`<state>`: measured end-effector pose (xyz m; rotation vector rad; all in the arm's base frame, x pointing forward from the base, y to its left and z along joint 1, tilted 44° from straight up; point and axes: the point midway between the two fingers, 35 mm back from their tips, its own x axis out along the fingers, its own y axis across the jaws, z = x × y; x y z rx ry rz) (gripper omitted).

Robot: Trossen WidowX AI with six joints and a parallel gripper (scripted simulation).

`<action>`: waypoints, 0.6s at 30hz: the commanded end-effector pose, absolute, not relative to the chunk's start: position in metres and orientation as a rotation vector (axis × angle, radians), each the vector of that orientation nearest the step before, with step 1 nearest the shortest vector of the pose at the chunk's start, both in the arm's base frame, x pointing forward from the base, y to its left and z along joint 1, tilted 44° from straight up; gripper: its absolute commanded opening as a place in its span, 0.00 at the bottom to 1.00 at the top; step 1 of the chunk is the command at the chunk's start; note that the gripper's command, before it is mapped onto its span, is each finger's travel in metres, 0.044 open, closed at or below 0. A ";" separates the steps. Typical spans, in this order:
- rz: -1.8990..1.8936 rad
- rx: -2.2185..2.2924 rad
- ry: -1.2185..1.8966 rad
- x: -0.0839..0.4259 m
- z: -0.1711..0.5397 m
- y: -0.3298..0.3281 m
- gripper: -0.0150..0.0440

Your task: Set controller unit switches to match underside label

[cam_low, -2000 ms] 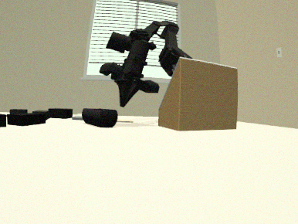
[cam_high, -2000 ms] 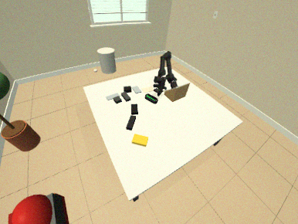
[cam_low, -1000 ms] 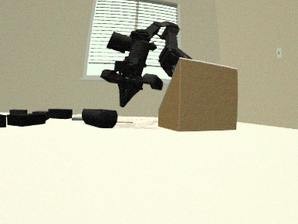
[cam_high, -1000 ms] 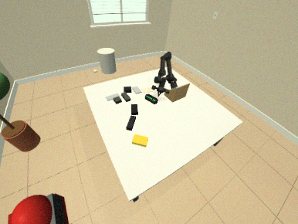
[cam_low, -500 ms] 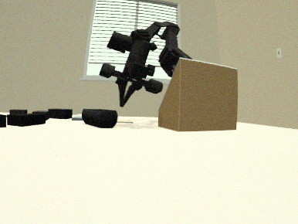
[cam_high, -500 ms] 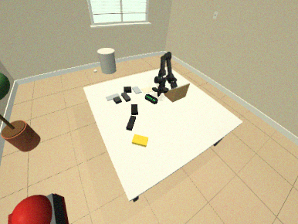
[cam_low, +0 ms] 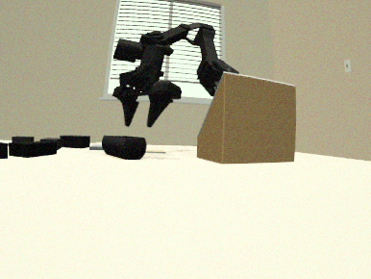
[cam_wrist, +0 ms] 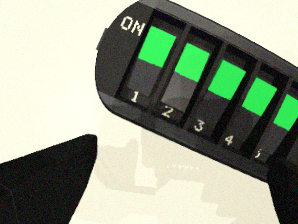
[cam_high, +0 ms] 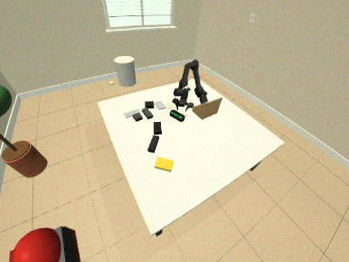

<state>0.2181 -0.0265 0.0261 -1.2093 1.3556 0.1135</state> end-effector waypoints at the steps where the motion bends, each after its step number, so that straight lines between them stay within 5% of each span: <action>1: -0.102 -0.923 1.353 0.231 0.037 -0.027 1.00; 18: -1.002 0.242 1.074 0.276 0.079 -0.043 1.00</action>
